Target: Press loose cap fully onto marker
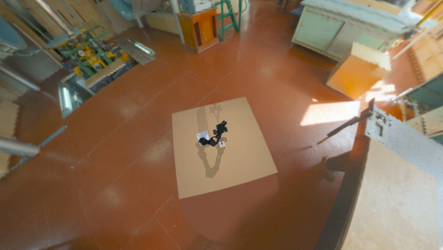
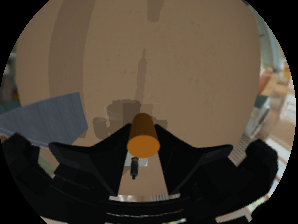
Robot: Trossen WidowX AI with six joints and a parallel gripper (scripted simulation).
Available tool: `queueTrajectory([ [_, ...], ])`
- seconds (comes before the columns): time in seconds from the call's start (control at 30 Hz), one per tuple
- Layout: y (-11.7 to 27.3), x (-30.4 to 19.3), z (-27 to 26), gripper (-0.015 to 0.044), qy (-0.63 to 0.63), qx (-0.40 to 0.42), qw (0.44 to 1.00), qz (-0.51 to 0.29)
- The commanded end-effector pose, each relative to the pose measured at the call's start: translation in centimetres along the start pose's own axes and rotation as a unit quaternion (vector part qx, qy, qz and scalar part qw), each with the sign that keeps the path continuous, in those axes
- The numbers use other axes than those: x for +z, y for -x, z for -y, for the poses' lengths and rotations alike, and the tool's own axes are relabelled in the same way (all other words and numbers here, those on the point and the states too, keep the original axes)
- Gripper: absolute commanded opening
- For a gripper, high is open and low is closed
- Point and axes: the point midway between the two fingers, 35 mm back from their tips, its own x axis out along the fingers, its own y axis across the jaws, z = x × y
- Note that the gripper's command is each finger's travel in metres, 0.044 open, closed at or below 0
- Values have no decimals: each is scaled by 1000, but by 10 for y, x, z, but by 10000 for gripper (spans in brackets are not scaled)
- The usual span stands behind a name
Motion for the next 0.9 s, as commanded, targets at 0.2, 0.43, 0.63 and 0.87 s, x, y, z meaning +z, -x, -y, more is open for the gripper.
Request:
queueTrajectory([
  [0.2,11,-30,0,0,-3,3,1000,6],
  [0.43,18,-53,0,0,0,1,1000,3],
  [0.63,24,-73,-1,0,3,0,1000,0],
  [0.87,30,-96,-5,0,6,-1,1000,-5],
])
